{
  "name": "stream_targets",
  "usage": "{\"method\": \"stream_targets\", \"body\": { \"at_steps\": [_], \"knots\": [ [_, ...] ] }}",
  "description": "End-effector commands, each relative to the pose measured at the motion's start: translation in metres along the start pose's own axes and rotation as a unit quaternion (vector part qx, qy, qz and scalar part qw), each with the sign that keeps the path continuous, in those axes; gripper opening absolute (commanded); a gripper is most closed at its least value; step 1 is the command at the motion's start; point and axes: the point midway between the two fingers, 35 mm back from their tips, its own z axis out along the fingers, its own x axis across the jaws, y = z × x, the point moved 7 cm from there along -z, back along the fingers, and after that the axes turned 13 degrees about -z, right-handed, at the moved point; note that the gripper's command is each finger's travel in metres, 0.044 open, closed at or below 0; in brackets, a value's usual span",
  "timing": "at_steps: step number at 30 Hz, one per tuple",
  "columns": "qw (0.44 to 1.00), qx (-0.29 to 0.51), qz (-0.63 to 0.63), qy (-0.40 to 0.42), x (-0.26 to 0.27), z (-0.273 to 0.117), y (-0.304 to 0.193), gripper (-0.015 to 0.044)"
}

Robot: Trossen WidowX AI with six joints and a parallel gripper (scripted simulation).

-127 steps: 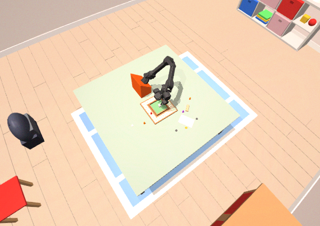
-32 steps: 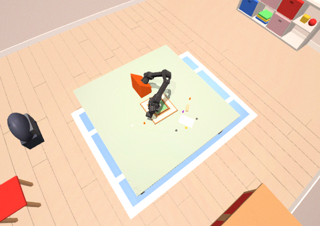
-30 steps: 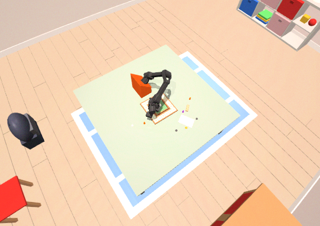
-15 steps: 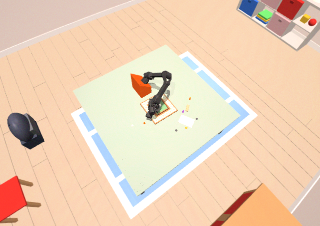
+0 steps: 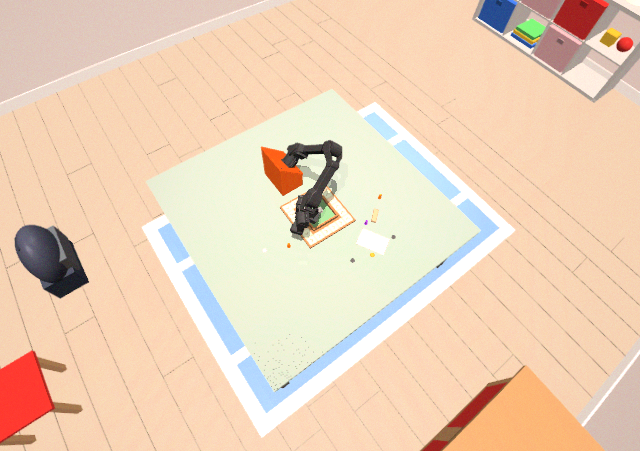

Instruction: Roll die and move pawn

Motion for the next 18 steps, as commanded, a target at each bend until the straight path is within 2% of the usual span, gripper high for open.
{"method": "stream_targets", "body": {
  "at_steps": [1, 10, 18],
  "knots": [
    [1.0, -0.001, -0.006, -0.015, -0.006, -0.037, 0.002, 0.0],
    [1.0, -0.001, -0.007, -0.014, 0.002, -0.109, -0.001, 0.0],
    [1.0, -0.001, -0.007, -0.013, 0.003, -0.115, -0.001, 0.0]
  ]
}}
